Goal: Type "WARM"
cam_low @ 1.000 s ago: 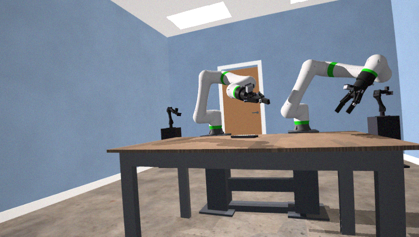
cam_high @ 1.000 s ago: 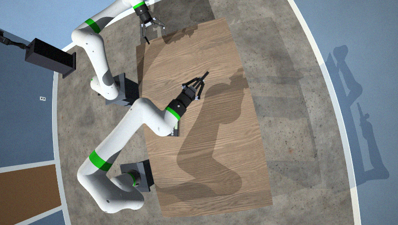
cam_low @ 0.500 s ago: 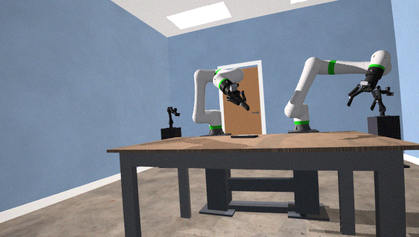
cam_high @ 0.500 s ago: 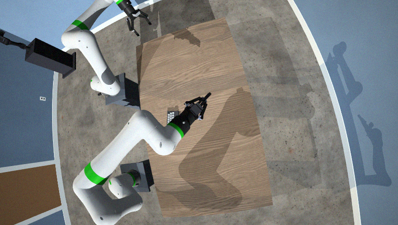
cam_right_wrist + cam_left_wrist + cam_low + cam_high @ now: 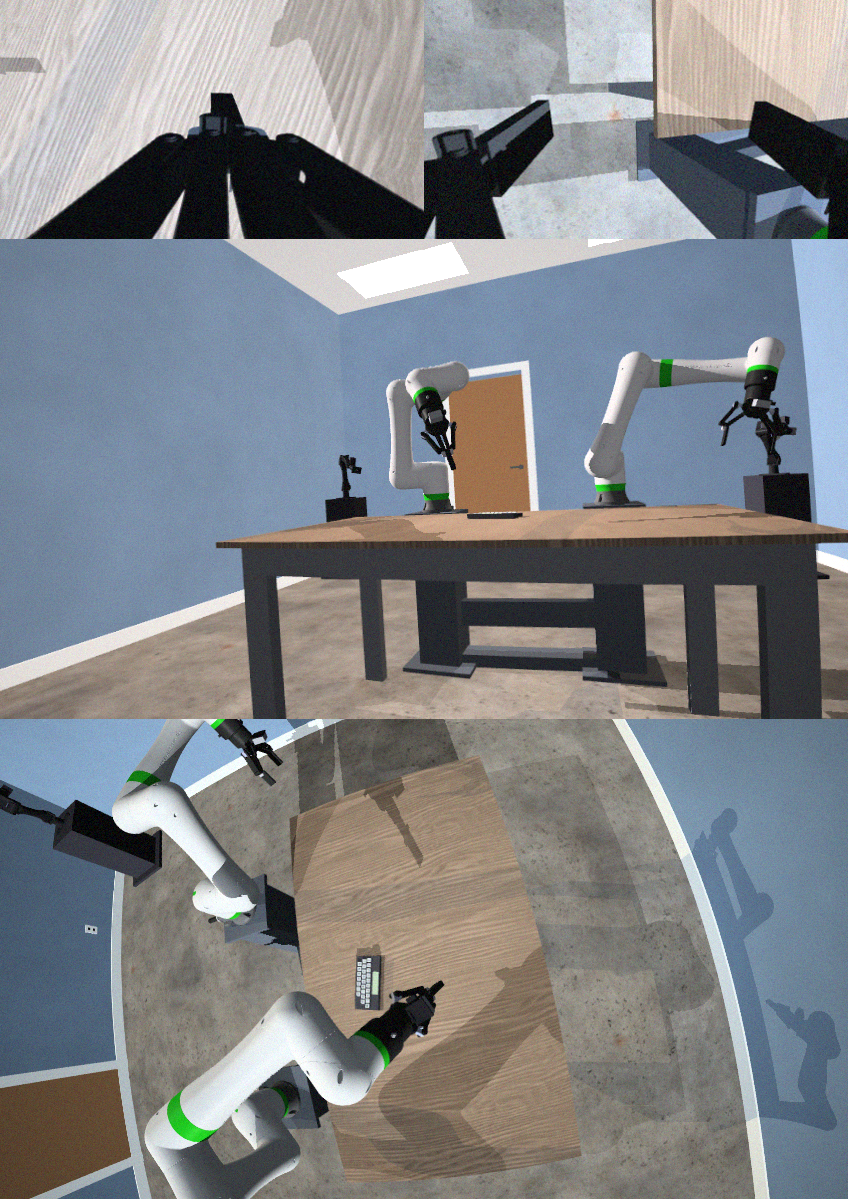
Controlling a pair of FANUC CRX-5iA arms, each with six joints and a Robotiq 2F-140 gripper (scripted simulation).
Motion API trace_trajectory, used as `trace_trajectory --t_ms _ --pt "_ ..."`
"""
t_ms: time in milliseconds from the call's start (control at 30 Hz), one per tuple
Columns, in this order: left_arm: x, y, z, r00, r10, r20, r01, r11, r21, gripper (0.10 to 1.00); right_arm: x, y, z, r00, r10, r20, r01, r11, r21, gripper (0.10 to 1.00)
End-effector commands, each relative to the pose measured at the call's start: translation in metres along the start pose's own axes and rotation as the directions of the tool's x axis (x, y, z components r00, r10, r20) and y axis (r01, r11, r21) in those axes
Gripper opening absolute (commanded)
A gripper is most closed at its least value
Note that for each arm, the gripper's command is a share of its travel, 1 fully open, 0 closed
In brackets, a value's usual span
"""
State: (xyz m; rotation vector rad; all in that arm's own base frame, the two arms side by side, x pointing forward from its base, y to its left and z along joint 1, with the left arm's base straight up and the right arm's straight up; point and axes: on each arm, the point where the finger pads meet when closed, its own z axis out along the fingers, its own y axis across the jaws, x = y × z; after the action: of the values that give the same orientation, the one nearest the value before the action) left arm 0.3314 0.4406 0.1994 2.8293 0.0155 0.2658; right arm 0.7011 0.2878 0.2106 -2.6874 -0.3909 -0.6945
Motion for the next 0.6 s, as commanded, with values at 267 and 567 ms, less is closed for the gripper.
trace_trajectory --t_ms 267,567 --pt "-0.097 -0.033 -0.058 0.877 -0.478 -0.036 0.479 0.869 0.123 1.000 -0.071 0.089 -0.097 0.974 0.105 0.200 -0.075 0.985 -0.152 0.099" --pt "-0.198 -0.045 -0.103 0.553 -0.821 -0.138 0.829 0.526 0.191 1.000 -0.153 0.158 -0.205 0.888 0.278 0.367 -0.154 0.931 -0.332 0.099"
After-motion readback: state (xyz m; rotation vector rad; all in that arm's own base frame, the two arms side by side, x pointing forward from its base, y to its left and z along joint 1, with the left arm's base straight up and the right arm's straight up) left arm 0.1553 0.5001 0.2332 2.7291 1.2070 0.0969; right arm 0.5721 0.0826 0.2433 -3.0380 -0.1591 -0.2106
